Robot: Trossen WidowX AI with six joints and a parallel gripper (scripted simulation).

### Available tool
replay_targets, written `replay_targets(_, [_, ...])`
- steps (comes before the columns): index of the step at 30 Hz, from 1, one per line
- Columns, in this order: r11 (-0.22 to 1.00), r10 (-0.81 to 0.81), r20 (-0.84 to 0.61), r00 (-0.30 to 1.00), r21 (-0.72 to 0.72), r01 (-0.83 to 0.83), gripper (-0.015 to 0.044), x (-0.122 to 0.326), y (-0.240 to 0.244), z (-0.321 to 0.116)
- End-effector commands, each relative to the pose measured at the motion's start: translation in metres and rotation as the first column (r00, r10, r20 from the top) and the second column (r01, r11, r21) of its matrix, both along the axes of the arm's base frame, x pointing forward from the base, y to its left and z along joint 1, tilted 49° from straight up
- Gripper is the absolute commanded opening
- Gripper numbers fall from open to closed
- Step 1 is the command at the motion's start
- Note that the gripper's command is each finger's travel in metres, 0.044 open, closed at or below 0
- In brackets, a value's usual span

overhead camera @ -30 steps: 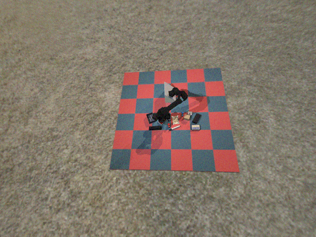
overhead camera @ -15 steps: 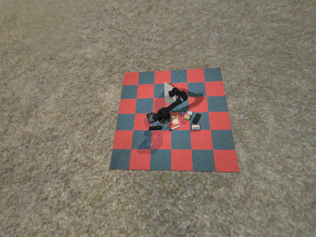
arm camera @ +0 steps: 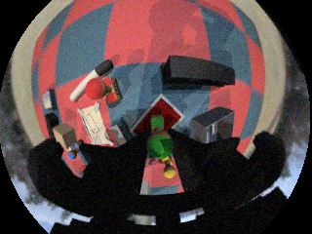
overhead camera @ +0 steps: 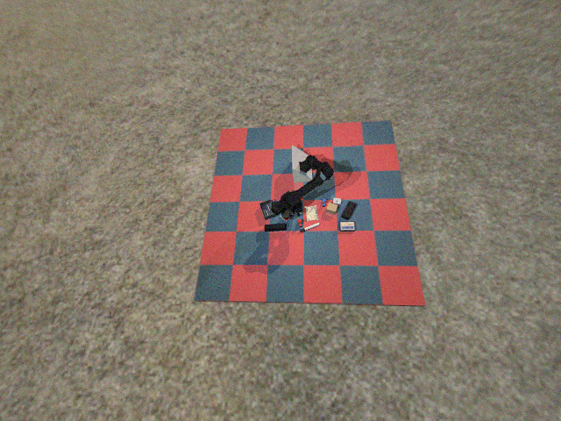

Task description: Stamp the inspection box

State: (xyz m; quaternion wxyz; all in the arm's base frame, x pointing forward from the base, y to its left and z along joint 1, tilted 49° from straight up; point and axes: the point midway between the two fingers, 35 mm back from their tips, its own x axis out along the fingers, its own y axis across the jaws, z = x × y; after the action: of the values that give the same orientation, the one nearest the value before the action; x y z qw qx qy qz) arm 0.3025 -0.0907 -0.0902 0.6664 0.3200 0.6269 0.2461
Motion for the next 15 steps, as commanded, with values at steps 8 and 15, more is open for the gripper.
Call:
replay_targets(8, [1.0, -0.002, -0.001, 1.0, 0.004, 0.002, 0.0, 0.0005, 0.0032, -0.0016])
replay_targets(15, [1.0, -0.002, -0.001, 1.0, 0.004, 0.002, 0.0, 0.0006, 0.004, -0.0024])
